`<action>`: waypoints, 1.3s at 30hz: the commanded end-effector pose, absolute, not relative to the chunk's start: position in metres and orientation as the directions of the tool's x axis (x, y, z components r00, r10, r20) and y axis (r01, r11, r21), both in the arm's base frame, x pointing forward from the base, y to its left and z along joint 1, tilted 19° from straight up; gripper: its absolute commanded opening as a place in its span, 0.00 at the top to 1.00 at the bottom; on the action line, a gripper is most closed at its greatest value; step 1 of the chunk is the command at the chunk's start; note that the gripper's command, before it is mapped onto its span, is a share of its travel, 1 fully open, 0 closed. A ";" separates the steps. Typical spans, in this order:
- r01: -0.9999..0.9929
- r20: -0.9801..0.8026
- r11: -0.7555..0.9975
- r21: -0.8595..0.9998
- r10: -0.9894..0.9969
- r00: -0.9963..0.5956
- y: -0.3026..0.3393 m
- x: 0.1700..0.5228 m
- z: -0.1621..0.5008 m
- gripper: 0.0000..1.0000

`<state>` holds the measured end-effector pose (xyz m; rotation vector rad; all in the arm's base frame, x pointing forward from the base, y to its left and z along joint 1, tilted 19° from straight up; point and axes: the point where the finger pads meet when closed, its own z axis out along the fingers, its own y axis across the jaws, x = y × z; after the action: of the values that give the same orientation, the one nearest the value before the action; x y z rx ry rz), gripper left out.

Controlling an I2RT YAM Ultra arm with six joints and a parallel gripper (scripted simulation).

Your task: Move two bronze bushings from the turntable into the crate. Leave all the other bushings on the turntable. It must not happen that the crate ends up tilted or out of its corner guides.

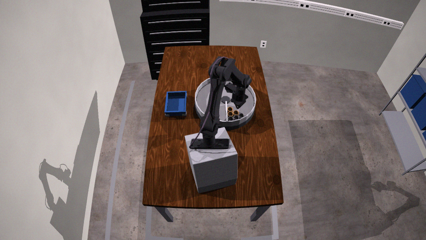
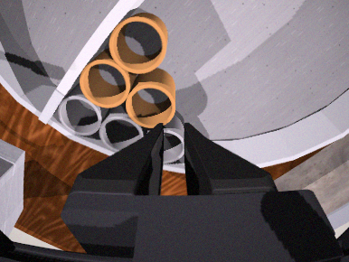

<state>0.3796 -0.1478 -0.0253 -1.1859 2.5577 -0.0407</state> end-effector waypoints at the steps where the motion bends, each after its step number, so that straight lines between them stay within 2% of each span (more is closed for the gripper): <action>1: -0.741 -0.285 0.649 -0.172 -0.753 -0.593 -0.144 0.378 -0.018 0.85; 25: -0.741 -0.286 0.648 -0.177 -0.754 -0.592 -0.144 0.379 -0.018 0.85; 35: -0.735 -0.273 0.662 -0.147 -0.741 -0.613 -0.142 0.378 -0.054 0.85; 39: -0.722 -0.291 0.661 -0.205 -0.746 -0.600 -0.150 0.392 -0.033 0.85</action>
<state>0.3803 -0.1401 -0.0495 -1.2010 2.5598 -0.0244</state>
